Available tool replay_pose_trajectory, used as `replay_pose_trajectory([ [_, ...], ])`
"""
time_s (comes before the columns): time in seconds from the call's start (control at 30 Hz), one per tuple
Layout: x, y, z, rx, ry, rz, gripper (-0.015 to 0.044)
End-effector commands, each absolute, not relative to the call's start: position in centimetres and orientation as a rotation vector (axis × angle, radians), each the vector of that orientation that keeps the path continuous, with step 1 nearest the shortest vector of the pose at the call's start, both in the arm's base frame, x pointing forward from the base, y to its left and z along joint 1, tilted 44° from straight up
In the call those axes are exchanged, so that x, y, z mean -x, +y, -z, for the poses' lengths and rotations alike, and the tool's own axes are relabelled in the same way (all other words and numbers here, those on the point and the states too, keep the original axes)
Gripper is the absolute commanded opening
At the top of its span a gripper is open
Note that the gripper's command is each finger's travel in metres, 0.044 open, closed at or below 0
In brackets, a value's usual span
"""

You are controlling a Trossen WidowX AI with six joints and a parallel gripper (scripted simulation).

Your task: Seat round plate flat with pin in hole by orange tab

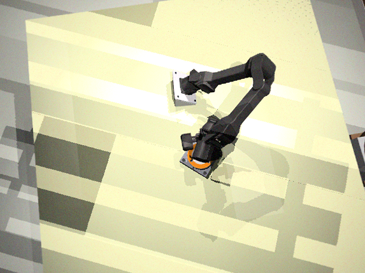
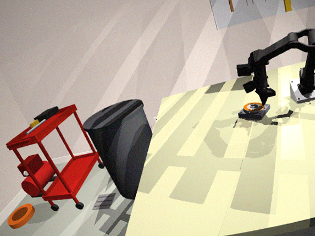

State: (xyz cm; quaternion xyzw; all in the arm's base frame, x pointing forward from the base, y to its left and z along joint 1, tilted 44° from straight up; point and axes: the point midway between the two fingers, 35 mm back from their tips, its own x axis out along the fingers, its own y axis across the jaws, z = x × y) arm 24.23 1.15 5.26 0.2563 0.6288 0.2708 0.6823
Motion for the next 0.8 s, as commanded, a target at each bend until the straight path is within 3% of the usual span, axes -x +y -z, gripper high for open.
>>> replay_pose_trajectory([
  [0.0,-23.8,0.9,-4.6,-0.575,1.424,-0.608,0.0],
  [0.77,-23.8,-0.8,-3.0,-0.574,1.424,-0.607,0.0],
])
